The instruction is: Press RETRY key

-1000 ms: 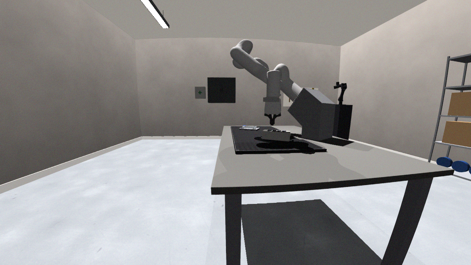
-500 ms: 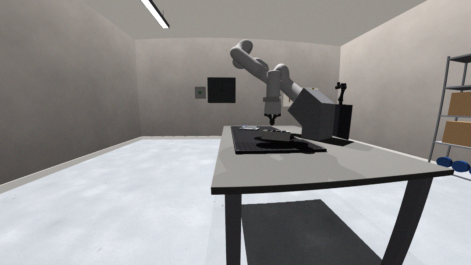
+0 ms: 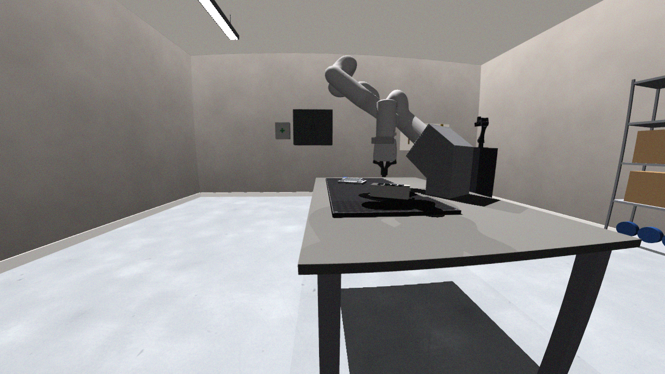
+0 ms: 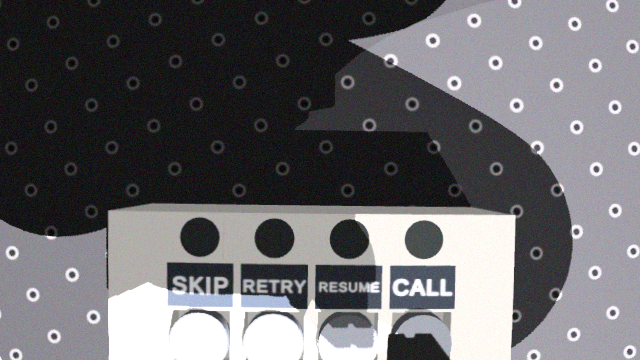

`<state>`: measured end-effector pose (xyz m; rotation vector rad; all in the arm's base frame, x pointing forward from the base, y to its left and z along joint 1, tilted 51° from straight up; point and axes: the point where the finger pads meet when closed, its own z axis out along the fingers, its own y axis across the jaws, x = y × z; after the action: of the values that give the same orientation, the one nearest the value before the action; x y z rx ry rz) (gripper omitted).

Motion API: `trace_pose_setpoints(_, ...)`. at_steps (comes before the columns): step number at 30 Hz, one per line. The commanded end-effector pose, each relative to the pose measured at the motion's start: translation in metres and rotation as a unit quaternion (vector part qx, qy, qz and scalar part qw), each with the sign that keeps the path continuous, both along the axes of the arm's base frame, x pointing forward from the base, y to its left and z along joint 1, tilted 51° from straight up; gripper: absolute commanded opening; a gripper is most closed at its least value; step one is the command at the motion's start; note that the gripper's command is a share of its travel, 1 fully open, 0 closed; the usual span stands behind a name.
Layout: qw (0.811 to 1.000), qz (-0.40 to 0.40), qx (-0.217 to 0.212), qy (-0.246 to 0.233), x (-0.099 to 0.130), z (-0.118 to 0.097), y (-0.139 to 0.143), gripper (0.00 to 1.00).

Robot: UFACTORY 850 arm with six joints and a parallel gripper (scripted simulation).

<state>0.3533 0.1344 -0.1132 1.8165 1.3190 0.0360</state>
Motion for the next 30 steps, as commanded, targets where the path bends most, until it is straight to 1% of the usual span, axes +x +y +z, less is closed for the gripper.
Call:
trace_pose_setpoints(1, 1.0, 0.0, 0.0, 0.0, 0.0, 0.0, 0.001, 0.0)
trace_pose_setpoints(18, 1.0, 0.0, 0.0, 0.0, 0.0, 0.0, 0.001, 0.0)
trace_pose_setpoints(23, 1.0, 0.0, 0.0, 0.0, -0.023, -0.005, 0.009, 0.0)
trace_pose_setpoints(25, 1.0, 0.0, 0.0, 0.0, -0.023, -0.005, 0.009, 0.0)
trace_pose_setpoints(30, 1.0, 0.0, 0.001, 0.0, -0.046, -0.009, 0.018, 0.0)
